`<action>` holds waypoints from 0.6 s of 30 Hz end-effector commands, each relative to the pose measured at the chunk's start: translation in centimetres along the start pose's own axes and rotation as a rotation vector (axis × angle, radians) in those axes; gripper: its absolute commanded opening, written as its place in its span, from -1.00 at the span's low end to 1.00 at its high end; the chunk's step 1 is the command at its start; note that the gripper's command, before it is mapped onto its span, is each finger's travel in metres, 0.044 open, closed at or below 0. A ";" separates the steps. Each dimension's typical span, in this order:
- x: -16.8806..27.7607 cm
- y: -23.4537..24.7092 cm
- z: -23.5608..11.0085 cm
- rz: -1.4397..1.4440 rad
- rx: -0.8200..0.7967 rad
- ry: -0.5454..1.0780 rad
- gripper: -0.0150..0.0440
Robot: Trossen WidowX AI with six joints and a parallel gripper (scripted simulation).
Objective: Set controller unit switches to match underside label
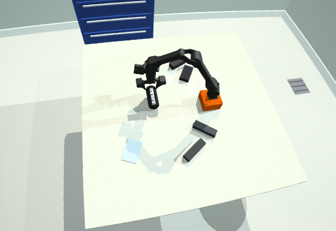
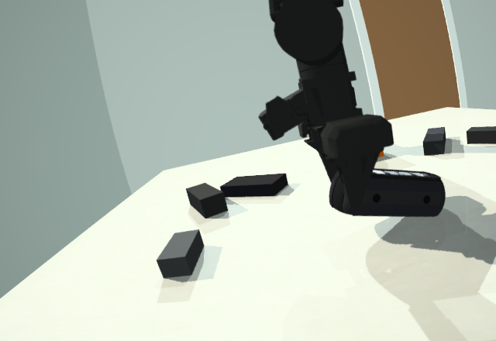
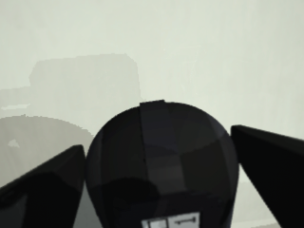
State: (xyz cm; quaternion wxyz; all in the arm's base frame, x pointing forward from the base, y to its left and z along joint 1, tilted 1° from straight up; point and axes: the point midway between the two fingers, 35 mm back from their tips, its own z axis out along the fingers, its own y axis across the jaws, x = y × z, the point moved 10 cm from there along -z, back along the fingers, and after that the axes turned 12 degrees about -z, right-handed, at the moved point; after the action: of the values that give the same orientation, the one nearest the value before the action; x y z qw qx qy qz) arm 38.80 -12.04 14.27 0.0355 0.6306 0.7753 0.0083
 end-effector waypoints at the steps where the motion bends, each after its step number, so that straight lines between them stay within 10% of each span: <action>1: 0.3 0.1 0.4 -0.015 0.001 0.013 0.65; 18: -0.1 0.0 1.7 -0.015 0.001 0.013 0.65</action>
State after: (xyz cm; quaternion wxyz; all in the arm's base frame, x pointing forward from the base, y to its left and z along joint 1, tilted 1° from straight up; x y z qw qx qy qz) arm 38.87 -12.49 12.86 0.0342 0.6300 0.7758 0.0076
